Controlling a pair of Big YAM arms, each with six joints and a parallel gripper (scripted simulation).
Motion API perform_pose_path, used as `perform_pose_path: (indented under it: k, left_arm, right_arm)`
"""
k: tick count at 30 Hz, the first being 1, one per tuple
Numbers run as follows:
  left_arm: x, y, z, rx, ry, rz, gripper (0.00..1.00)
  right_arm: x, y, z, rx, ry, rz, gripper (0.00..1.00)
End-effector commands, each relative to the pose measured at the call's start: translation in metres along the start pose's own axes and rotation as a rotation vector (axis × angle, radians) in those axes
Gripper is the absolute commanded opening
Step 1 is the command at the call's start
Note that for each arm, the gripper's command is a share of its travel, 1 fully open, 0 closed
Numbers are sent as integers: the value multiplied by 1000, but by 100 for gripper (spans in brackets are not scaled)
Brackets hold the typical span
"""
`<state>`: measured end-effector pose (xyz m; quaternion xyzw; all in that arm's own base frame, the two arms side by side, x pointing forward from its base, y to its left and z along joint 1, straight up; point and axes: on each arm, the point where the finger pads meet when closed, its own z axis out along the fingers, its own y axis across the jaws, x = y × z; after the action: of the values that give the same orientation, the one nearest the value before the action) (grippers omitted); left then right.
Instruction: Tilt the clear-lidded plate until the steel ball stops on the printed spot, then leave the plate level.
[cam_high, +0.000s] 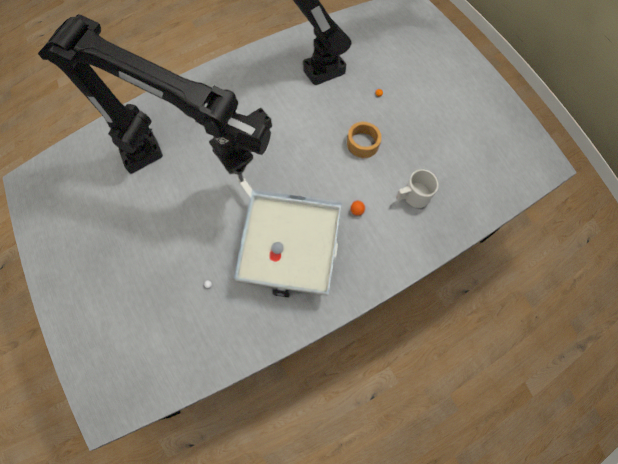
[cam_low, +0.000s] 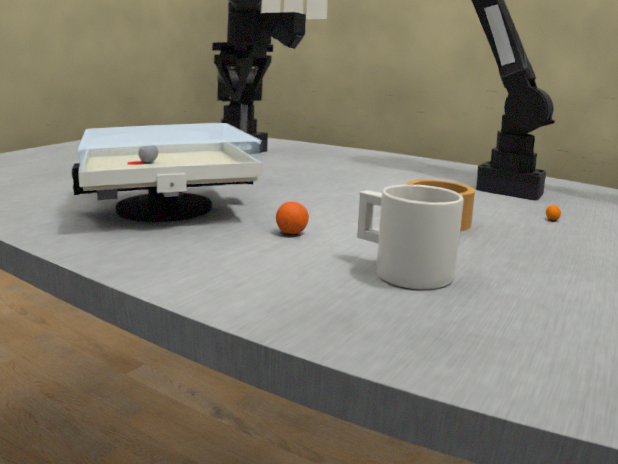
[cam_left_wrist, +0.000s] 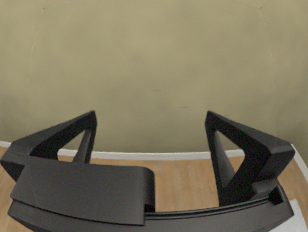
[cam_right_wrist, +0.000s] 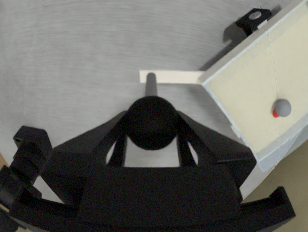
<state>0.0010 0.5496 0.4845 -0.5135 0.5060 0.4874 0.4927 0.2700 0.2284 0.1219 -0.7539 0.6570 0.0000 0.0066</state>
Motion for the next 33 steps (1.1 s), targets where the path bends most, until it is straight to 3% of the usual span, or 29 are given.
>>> perform_pose_path:
  k: [1,33]
  left_arm:
    - [-16,7,-5,-9,-39,13,100]
    - [-16,7,-5,-9,-39,13,100]
  right_arm:
    - [10,-2,1,10,-1,7,0]
    - [14,0,-2,8,2,7,0]
